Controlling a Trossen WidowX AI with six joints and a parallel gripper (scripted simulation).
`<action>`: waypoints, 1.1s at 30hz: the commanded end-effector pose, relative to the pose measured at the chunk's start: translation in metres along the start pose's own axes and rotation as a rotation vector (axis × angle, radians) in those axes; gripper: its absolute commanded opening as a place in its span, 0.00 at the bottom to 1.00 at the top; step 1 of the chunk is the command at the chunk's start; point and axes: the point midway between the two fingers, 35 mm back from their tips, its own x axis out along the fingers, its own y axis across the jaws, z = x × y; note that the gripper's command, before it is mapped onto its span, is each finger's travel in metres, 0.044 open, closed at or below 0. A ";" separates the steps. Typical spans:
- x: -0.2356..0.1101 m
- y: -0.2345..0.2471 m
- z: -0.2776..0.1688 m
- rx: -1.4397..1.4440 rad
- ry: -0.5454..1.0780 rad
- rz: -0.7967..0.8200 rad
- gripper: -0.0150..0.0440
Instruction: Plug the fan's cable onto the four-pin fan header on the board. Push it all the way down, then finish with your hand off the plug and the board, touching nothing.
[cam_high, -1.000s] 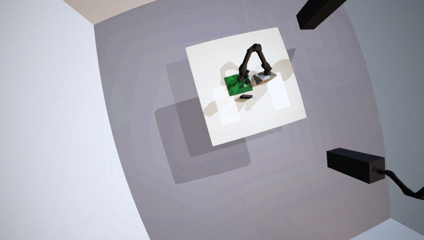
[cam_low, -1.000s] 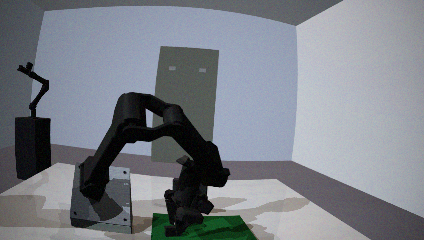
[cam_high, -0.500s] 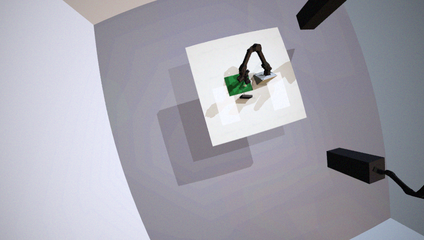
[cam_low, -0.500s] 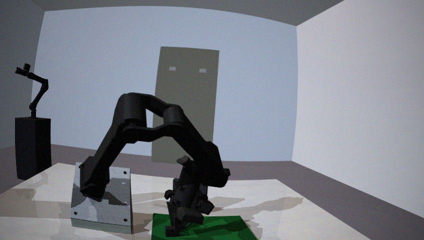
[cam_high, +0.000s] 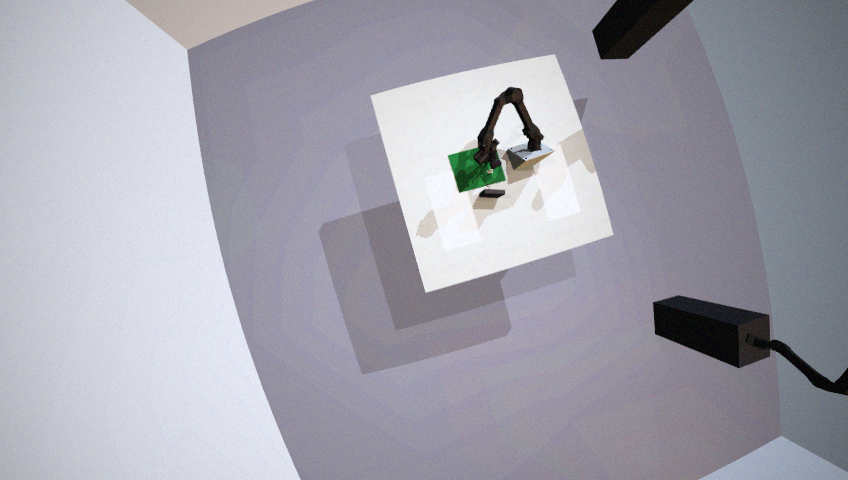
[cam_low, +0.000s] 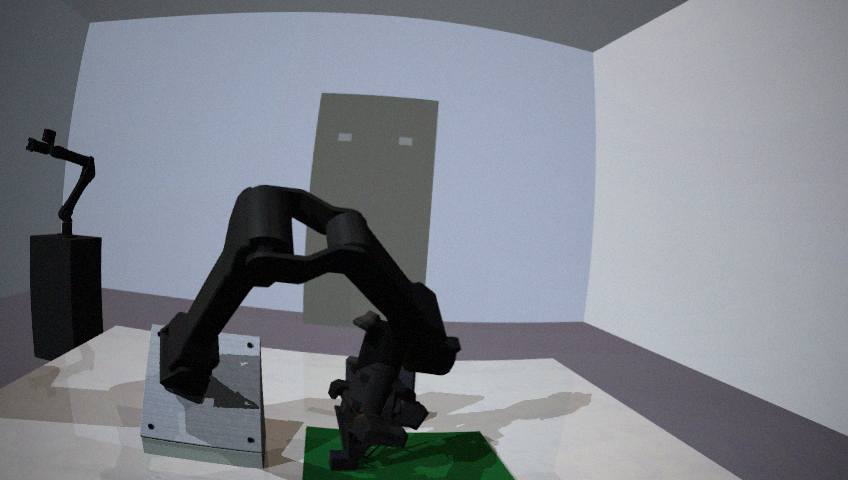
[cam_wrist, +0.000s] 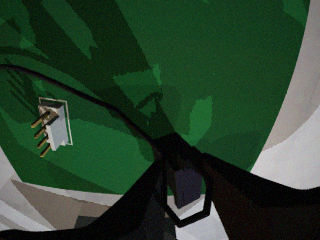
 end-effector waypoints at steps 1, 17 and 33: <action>0.000 0.000 0.000 0.002 -0.001 0.001 0.39; -0.041 0.002 -0.006 -0.005 -0.004 0.006 0.25; -0.089 0.002 -0.022 -0.010 -0.001 -0.001 0.25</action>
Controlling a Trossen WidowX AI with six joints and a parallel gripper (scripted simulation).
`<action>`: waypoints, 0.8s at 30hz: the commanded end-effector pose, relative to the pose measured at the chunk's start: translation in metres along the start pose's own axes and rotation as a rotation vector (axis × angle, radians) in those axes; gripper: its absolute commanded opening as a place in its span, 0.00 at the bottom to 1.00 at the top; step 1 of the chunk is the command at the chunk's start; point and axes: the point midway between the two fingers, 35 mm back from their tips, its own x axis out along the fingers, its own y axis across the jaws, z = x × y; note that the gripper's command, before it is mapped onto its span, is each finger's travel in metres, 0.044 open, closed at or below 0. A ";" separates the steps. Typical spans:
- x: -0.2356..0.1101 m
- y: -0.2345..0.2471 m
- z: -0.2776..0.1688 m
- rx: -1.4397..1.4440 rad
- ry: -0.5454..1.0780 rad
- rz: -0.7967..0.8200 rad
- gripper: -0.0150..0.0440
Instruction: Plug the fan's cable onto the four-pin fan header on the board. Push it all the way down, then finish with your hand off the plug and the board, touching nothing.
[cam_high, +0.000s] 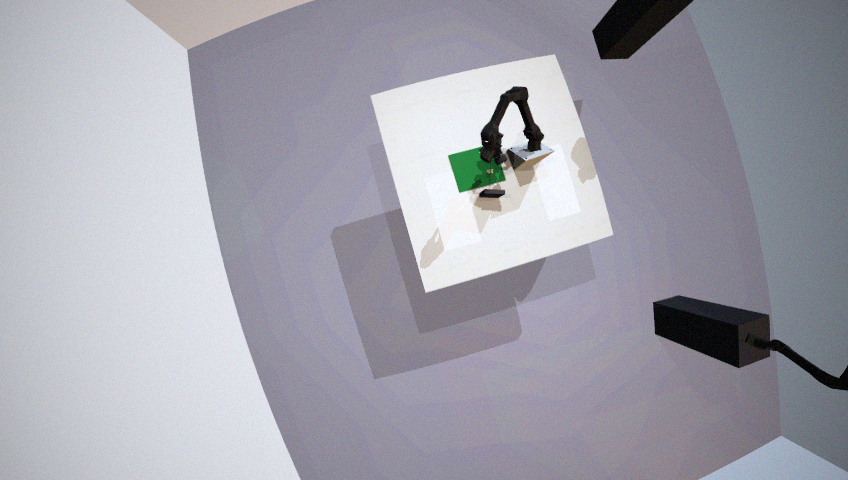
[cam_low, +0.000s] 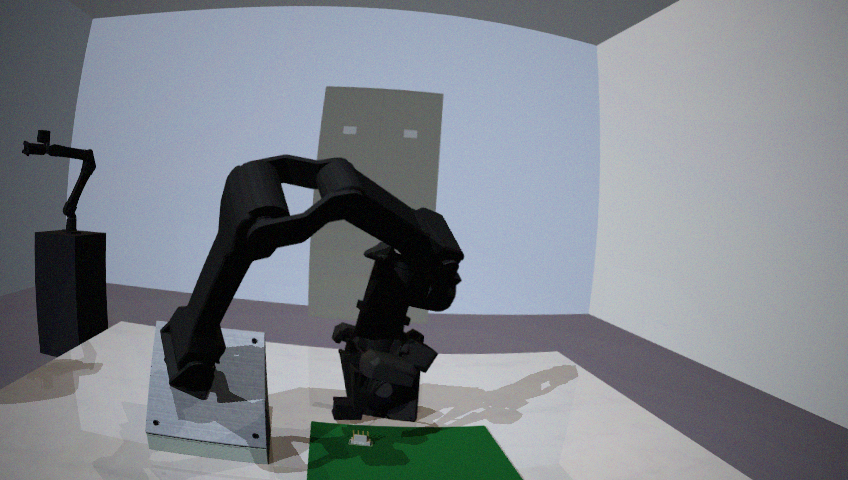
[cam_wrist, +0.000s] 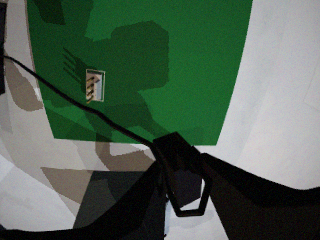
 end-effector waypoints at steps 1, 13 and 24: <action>-0.014 -0.002 -0.004 0.010 -0.008 0.004 0.25; -0.024 -0.003 0.015 -0.226 -0.084 -0.002 0.25; -0.033 -0.006 0.047 -0.564 -0.188 -0.051 0.25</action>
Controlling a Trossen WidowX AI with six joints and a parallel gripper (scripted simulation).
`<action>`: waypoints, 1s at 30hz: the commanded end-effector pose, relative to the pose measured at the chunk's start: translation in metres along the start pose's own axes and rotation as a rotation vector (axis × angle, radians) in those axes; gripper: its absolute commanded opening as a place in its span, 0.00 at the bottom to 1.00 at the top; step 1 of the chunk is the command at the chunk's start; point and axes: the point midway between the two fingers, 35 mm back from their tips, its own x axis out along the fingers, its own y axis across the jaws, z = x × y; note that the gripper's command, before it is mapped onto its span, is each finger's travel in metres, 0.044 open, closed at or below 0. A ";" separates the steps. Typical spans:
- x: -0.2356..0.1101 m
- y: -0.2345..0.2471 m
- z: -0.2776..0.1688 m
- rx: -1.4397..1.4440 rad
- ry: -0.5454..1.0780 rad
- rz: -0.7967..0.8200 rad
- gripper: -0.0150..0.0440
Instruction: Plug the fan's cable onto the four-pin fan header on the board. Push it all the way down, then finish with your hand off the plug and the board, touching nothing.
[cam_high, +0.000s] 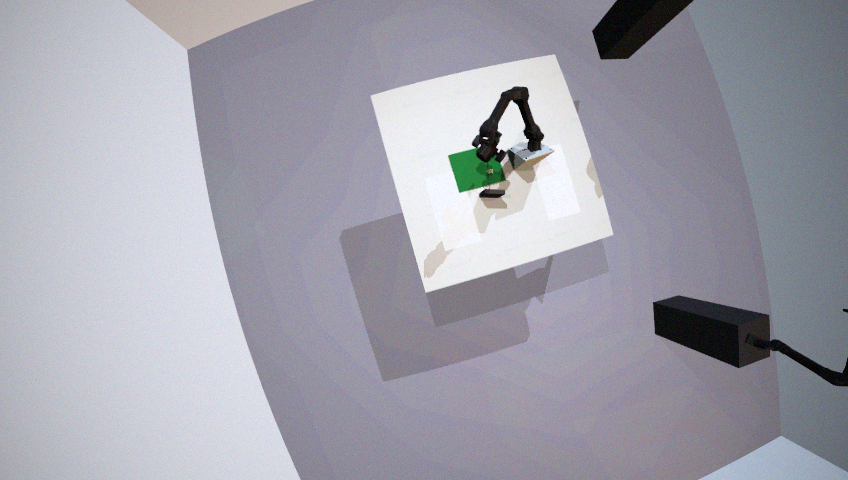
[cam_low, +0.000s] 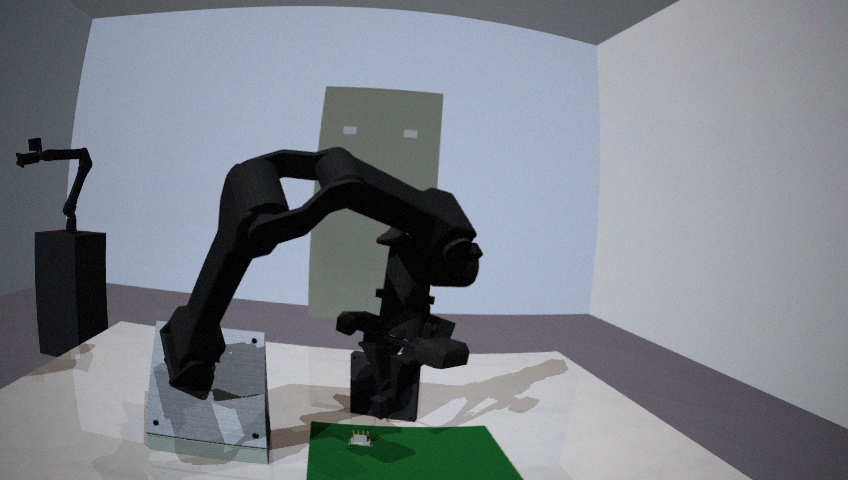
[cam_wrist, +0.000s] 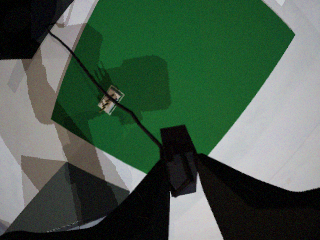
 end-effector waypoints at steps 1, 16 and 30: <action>-0.002 -0.008 0.011 -0.112 -0.030 -0.027 0.25; 0.000 -0.016 0.022 -0.281 -0.080 -0.027 0.25; 0.018 -0.007 0.018 -0.287 -0.171 0.133 0.25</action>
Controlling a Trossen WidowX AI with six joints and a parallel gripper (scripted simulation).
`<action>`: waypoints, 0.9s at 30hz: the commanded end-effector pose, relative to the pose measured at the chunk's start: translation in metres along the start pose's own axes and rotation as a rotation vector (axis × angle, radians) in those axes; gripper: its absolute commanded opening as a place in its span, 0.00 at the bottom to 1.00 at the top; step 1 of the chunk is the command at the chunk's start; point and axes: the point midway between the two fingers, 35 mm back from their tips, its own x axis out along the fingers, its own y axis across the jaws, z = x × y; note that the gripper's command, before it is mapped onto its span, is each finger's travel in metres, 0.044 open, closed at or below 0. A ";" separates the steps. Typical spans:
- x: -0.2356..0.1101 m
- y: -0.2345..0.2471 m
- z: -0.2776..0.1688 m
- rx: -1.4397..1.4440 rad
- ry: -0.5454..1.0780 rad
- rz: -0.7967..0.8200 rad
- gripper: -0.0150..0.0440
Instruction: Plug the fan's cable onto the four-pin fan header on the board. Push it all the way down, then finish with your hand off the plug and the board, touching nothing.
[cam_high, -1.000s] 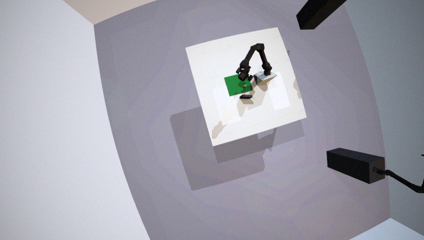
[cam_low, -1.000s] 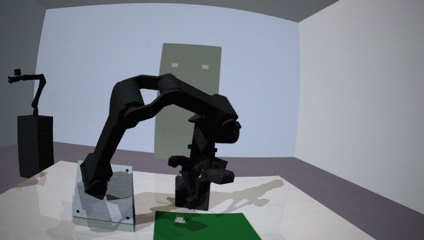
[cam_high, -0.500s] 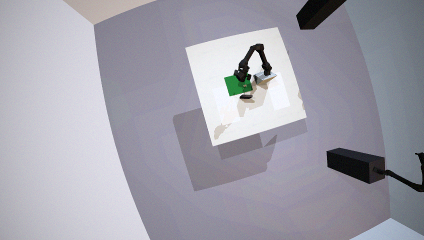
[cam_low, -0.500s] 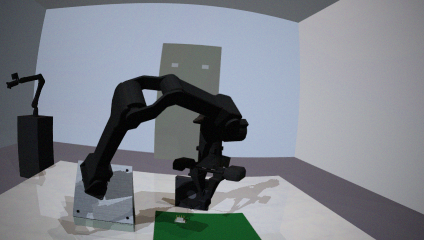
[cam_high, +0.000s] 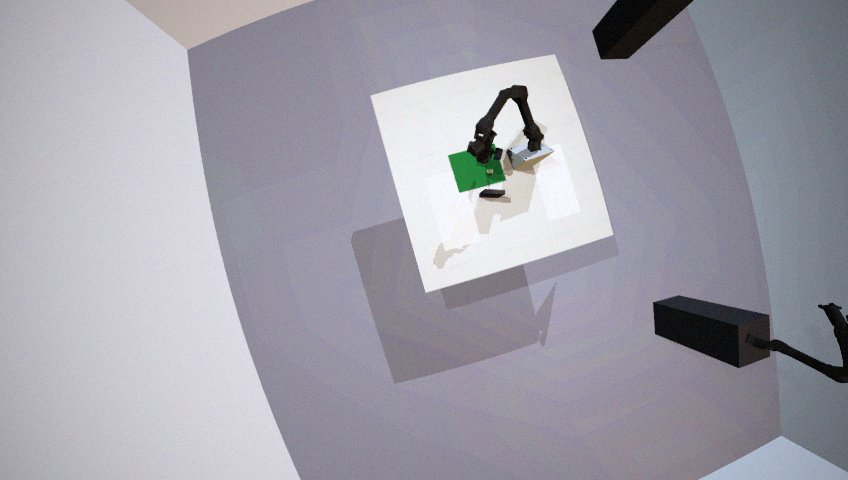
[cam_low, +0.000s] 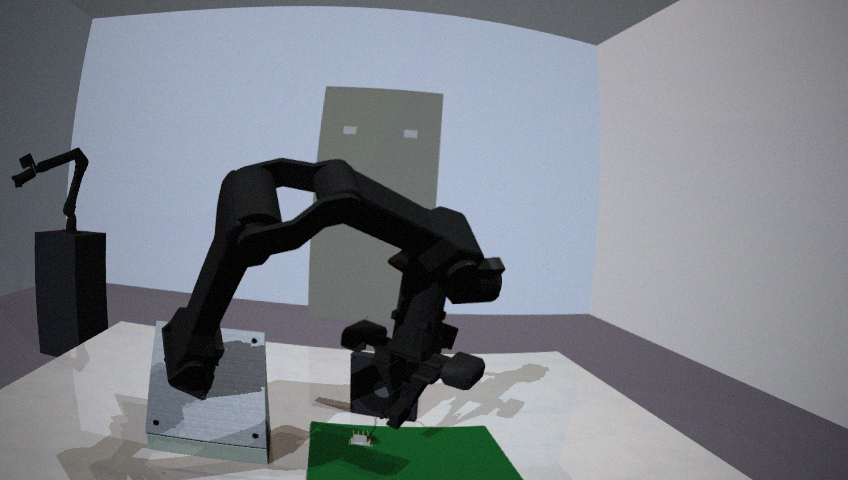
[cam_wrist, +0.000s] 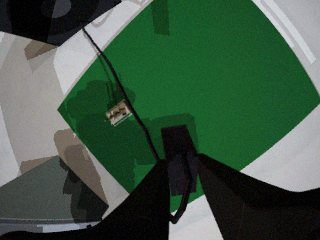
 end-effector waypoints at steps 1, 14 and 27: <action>0.002 0.002 -0.001 -0.001 -0.043 0.035 0.25; 0.016 0.008 -0.003 -0.004 -0.193 0.152 0.25; 0.024 0.011 -0.002 -0.010 -0.365 0.228 0.25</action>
